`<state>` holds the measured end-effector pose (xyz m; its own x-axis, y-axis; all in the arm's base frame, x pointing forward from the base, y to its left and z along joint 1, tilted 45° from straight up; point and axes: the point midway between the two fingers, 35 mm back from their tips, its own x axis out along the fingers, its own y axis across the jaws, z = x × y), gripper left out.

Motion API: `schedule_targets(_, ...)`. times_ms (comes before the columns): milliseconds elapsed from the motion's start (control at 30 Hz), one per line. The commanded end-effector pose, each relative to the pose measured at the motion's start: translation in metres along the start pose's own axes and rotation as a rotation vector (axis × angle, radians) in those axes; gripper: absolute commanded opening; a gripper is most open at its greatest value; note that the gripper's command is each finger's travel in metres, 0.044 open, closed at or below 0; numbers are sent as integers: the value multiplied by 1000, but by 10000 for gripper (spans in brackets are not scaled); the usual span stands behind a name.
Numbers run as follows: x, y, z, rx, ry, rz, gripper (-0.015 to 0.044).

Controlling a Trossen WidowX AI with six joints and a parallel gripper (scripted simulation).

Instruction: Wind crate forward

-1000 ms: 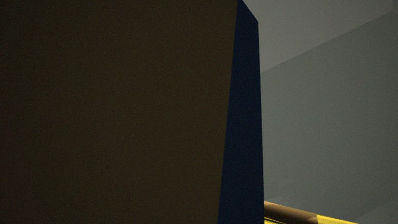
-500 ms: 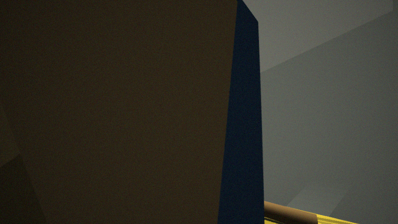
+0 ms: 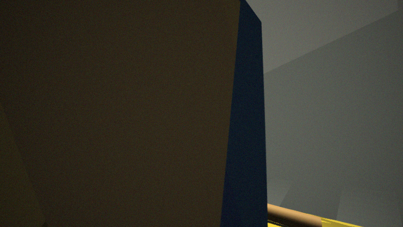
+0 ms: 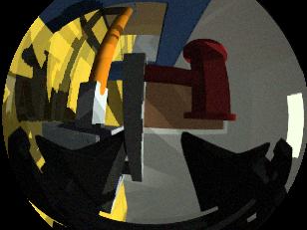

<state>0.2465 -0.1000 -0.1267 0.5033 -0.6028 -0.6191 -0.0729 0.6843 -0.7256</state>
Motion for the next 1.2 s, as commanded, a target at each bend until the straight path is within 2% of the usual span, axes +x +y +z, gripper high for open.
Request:
schedule_targets(0,0,-3,1,3,-2,-9,240)
schedule_targets(200,-12,2,5,4,6,13,240)
schedule_targets(667,-109,-1,-2,-2,3,3,240)
schedule_targets(967,-110,-3,-2,-2,3,3,240)
schedule_targets(1167,-106,-24,4,5,23,30,240)
